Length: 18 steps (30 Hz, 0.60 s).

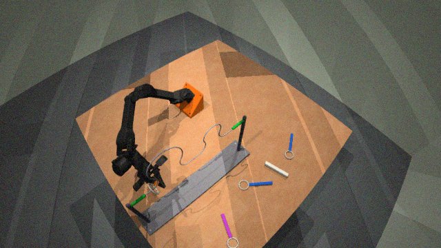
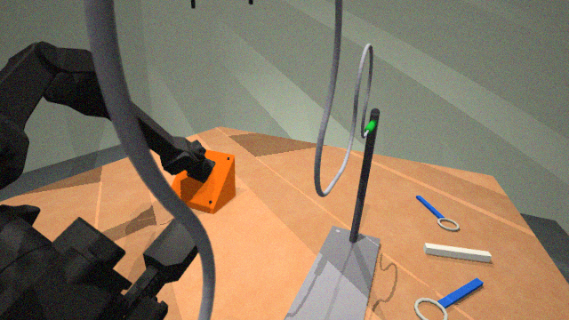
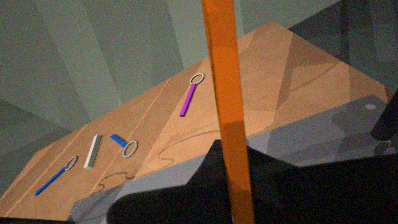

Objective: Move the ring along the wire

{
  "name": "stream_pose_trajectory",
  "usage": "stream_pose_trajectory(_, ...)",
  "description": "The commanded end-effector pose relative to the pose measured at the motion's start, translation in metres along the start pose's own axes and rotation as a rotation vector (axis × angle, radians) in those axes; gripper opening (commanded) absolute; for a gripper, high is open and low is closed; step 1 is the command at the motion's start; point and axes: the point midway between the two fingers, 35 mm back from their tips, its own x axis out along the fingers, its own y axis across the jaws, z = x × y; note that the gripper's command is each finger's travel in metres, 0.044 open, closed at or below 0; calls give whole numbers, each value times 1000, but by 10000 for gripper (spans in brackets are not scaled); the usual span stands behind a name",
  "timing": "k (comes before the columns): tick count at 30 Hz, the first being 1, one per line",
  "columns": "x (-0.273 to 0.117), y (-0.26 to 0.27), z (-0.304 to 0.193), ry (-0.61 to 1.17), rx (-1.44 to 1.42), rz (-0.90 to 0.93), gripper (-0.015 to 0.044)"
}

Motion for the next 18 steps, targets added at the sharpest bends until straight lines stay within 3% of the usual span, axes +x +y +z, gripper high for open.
stream_pose_trajectory(1, 0, 15, 0, -2, 78, 49, -150)
stream_pose_trajectory(18, -8, 71, 15, -3, 428, 246, -150)
